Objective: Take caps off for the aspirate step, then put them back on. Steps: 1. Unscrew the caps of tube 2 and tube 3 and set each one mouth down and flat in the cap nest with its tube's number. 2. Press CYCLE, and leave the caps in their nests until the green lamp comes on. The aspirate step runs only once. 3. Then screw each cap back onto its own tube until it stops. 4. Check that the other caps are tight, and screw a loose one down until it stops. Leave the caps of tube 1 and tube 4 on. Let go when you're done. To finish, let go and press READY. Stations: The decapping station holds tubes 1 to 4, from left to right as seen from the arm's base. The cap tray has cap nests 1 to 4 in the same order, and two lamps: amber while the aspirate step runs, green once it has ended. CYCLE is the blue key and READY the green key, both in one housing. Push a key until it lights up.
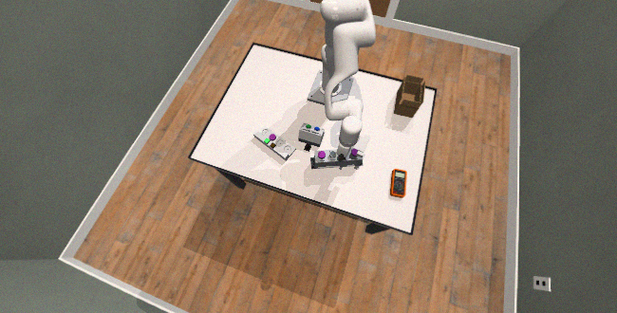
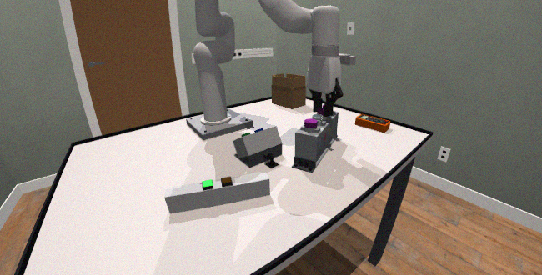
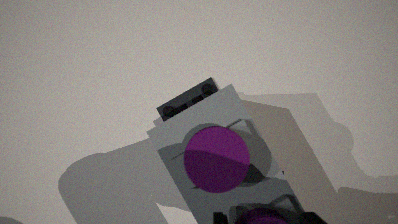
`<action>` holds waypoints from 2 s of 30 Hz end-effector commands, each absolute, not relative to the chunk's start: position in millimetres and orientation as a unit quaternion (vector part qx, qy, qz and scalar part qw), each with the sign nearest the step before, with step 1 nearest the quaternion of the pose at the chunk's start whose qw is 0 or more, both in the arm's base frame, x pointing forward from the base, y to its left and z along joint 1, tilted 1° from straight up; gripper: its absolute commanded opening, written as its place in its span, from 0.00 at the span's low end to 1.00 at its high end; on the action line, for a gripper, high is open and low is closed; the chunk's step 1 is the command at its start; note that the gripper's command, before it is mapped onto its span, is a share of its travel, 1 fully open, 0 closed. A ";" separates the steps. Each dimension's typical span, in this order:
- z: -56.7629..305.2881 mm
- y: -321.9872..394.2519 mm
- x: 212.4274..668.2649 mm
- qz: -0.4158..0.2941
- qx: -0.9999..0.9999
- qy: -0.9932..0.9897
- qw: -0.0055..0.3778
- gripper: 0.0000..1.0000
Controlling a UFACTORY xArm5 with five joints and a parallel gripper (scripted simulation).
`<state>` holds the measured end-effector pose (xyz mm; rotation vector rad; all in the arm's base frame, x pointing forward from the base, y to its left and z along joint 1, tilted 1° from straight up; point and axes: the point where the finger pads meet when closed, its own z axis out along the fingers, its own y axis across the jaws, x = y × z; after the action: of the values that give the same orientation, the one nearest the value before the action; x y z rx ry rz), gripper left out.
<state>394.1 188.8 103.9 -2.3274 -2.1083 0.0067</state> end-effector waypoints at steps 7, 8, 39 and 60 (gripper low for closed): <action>105.5 189.4 395.5 0.002 -0.552 -0.834 -0.004 0.46; 105.5 189.4 395.5 0.002 -0.535 -0.845 -0.004 0.46; 105.5 189.4 395.5 0.003 -0.186 -0.982 -0.003 0.00; 105.1 189.4 395.5 0.002 -0.378 -0.926 -0.003 0.00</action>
<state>394.0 188.8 103.8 -0.8303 -3.0270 0.0038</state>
